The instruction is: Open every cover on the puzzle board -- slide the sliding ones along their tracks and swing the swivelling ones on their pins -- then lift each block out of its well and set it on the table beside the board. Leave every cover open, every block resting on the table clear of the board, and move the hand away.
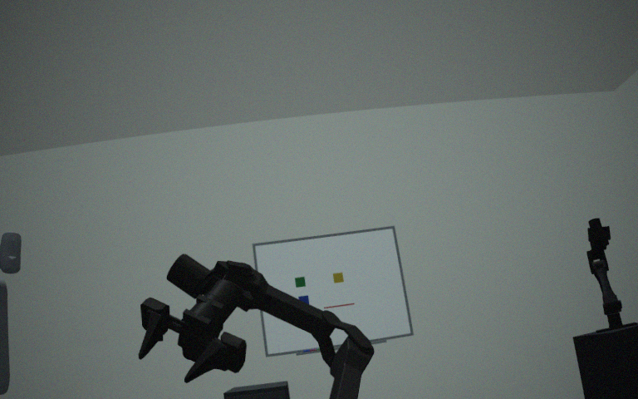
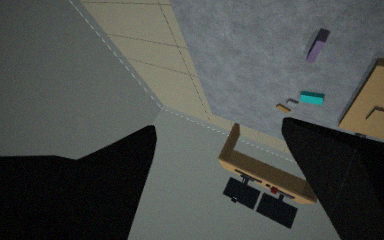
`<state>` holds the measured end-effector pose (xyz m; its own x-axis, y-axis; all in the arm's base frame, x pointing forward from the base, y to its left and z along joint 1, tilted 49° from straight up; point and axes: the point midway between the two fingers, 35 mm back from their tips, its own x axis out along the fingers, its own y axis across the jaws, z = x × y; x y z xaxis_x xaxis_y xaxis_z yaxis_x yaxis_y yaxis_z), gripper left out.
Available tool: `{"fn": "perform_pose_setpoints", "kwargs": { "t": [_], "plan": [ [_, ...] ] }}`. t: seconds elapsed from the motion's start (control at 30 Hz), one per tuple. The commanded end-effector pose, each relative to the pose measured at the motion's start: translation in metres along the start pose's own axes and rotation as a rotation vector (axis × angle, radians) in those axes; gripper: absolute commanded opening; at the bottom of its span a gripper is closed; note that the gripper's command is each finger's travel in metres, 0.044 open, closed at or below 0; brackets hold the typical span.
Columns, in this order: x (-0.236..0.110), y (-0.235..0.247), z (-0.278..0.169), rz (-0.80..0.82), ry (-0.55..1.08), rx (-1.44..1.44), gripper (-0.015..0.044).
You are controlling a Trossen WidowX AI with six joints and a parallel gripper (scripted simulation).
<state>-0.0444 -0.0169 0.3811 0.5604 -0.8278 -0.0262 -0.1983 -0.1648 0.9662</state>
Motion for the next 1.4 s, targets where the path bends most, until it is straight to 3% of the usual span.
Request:
{"fn": "perform_pose_setpoints", "kwargs": {
  "t": [0.0, 0.47, 1.37],
  "plan": [
    [0.000, 0.000, 0.000, -0.001, 0.000, -0.001, 0.0374],
    [0.068, -0.001, -0.018, -0.201, 0.037, -0.225, 0.0006],
    [0.190, -0.066, -0.085, -0.579, 0.201, -0.827, 0.0000]
  ]
}}
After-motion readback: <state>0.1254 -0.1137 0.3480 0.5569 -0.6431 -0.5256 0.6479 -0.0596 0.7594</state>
